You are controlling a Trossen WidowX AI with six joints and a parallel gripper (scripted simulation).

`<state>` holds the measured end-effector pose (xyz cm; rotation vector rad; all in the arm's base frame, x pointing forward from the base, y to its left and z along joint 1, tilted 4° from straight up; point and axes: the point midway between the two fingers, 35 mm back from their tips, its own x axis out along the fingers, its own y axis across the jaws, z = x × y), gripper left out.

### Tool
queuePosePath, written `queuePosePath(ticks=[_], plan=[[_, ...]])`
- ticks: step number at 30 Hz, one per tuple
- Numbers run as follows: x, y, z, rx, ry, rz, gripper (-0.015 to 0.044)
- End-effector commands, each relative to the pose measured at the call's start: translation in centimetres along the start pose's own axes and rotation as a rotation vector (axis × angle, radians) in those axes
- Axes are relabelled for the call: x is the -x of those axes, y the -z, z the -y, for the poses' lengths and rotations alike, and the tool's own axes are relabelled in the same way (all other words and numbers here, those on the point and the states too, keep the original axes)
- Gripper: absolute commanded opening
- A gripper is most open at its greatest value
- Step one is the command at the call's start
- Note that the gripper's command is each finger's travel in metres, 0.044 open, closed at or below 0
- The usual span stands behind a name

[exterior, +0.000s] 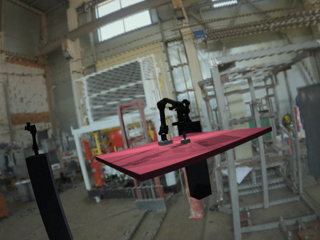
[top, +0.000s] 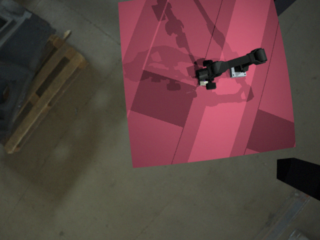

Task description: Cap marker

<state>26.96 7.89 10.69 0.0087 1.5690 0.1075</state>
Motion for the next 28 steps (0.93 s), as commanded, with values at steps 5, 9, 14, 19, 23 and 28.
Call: queuePosePath(ticks=[5,9,14,19,23,28], plan=[[7.6,-0.2,-0.1,0.002,-0.001,0.008,0.0],[8.5,0.0,0.0,0.002,-0.001,0.008,0.0],[8.5,0.0,0.0,0.002,-0.001,0.008,0.0131],[8.5,0.0,0.0,0.002,-0.001,0.008,0.0263],[8.5,0.0,0.0,0.002,-0.001,0.008,0.0368],[8.5,0.0,0.0,0.002,-0.001,0.008,0.044]])
